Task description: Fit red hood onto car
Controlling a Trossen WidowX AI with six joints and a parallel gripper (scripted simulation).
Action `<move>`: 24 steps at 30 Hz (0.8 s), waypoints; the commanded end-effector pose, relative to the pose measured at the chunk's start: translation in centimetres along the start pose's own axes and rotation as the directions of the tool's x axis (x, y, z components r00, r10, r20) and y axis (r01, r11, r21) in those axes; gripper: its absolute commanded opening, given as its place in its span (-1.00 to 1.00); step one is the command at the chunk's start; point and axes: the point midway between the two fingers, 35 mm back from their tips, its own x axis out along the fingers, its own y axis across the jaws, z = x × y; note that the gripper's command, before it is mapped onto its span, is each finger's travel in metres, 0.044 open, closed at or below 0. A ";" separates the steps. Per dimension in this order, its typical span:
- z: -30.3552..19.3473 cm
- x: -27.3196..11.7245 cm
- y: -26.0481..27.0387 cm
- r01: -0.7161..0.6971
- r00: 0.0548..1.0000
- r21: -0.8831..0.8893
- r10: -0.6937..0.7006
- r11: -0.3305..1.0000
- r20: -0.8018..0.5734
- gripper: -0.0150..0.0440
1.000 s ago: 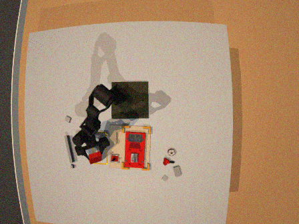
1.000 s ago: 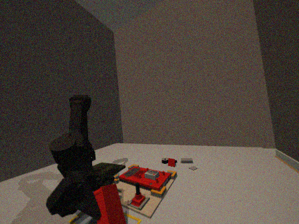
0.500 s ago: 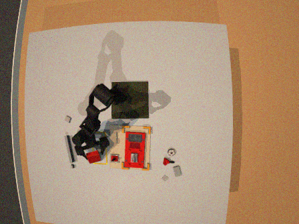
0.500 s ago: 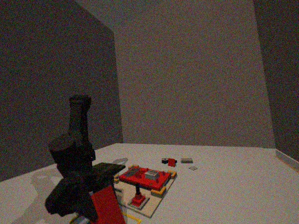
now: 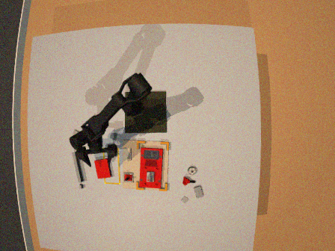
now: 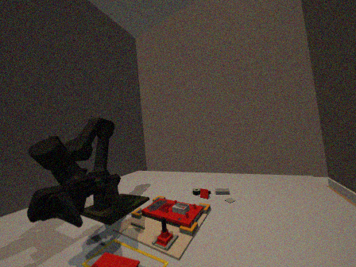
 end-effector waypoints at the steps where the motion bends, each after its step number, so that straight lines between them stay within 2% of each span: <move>1: 0.0 0.0 0.0 0.000 1.000 0.000 0.000 1.000 0.000 1.00; 12: 0.0 0.0 0.0 0.000 1.000 0.000 0.000 1.000 0.000 1.00; 18: 0.0 0.0 0.0 0.000 1.000 0.000 0.000 1.000 0.000 0.47; 20: 0.0 0.1 0.1 0.003 1.000 -0.039 -0.002 0.999 0.012 0.64; 24: -0.1 1.0 0.7 0.038 0.996 -0.261 -0.016 0.965 0.084 1.00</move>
